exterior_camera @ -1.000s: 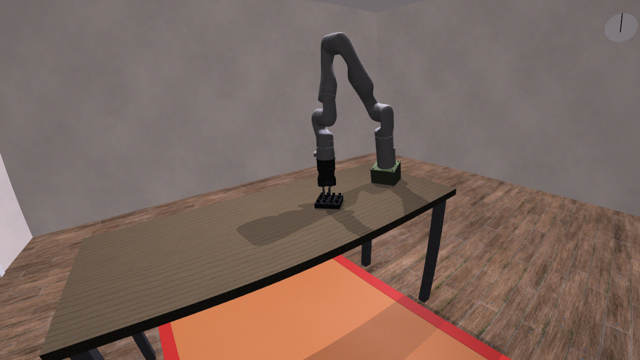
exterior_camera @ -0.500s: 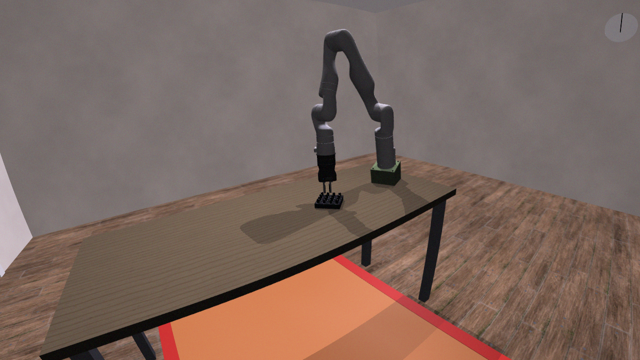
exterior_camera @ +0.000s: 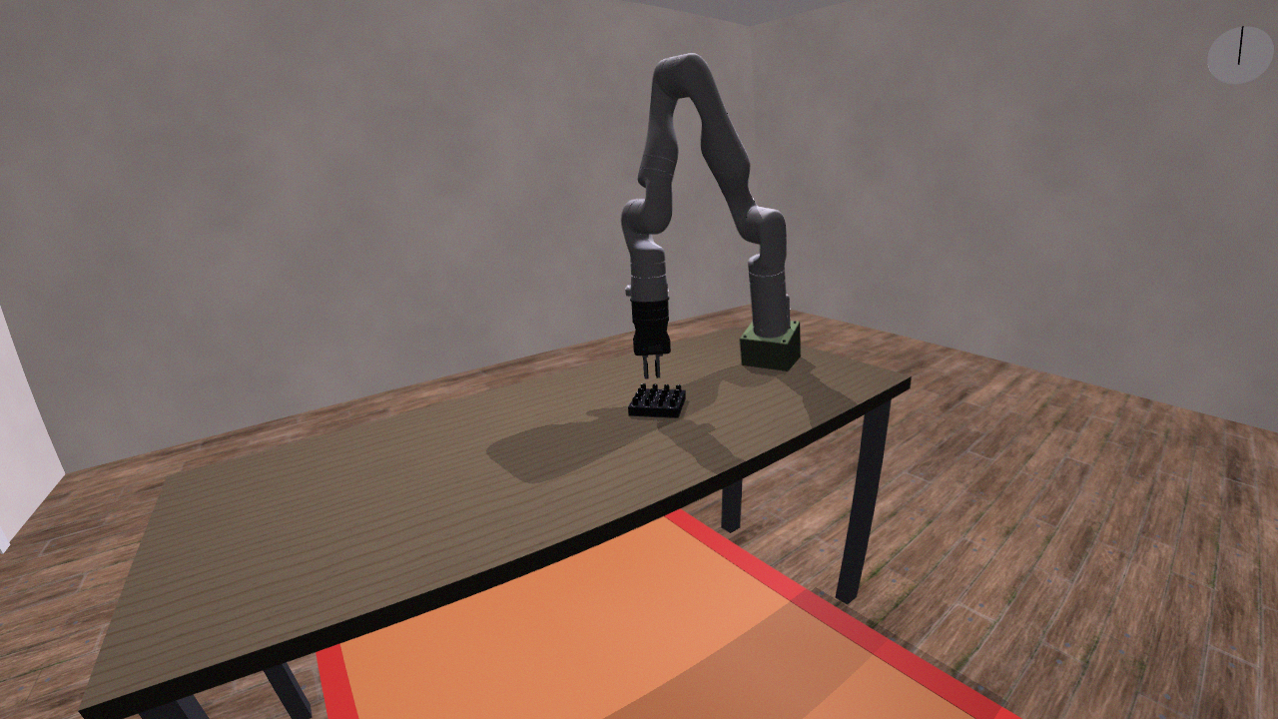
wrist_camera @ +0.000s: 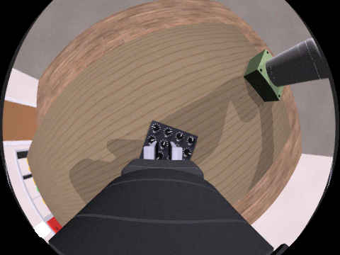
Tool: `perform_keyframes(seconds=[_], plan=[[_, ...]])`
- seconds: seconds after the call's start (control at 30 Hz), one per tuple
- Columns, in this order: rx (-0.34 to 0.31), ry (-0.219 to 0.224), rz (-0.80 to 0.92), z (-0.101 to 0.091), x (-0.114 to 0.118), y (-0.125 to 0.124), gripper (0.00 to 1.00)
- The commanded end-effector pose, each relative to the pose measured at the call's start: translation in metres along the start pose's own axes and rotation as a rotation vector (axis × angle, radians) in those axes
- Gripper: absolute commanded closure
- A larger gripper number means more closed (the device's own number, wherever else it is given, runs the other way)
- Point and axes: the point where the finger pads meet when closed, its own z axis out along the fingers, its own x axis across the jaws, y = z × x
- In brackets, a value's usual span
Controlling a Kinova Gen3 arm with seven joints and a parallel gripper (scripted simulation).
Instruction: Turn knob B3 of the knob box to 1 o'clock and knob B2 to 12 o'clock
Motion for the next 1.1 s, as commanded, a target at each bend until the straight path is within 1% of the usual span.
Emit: perform_keyframes(seconds=[0.0,0.23,0.43,0.5,0.67,1.07], plan=[[-0.001,-0.002,0.0,-0.001,-0.001,0.0,0.54],[-0.001,-0.002,0.013,-0.002,0.001,0.001,0.54],[-0.001,-0.002,0.165,-0.012,0.015,0.003,0.54],[-0.001,-0.002,0.165,-0.012,0.015,0.003,0.54],[-0.003,-0.002,0.265,-0.018,0.025,0.006,0.54],[-0.003,-0.002,0.269,-0.019,0.025,0.006,0.54]])
